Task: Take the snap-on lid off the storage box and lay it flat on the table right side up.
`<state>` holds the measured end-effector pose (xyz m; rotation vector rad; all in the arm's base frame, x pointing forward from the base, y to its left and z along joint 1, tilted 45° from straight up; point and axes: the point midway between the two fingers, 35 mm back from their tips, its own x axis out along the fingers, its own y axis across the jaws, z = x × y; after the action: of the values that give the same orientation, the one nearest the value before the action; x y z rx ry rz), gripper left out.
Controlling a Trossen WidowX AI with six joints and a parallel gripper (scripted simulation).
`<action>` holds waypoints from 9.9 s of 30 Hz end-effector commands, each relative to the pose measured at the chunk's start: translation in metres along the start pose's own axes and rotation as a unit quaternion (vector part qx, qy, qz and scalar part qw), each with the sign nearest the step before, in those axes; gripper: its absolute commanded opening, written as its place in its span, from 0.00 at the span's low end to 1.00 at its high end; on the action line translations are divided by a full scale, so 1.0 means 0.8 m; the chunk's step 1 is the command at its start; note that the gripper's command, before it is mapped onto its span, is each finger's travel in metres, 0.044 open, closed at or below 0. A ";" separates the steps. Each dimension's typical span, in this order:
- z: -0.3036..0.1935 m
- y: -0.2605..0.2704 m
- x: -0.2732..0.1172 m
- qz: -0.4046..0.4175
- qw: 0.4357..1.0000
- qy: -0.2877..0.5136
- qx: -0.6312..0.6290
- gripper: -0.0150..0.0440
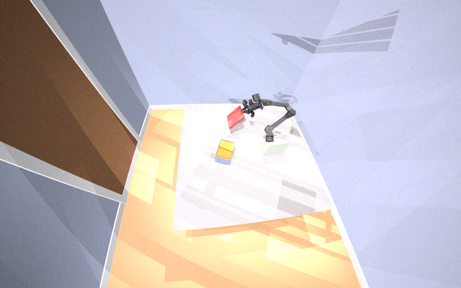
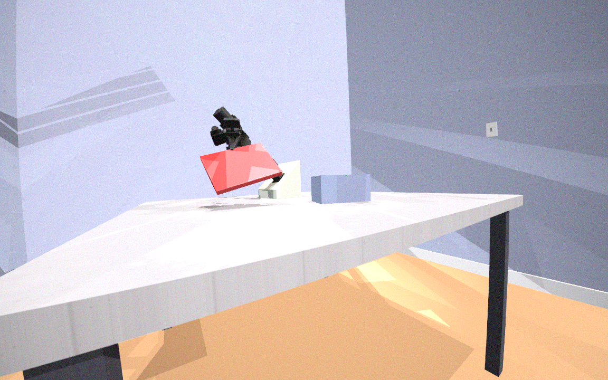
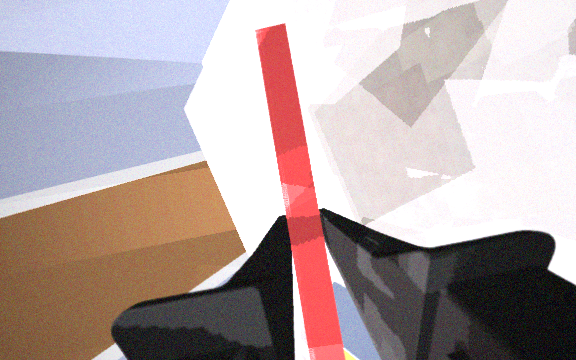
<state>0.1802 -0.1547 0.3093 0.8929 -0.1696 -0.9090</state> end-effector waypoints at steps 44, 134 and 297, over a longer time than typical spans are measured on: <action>0.001 -0.032 0.028 0.009 1.000 0.000 -0.002 0.25; 0.001 -0.099 0.087 0.010 1.000 -0.002 -0.005 0.25; 0.007 -0.133 -0.029 0.006 1.000 -0.001 -0.010 1.00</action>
<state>0.0969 -0.1719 0.2407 0.8753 -0.1711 -0.9015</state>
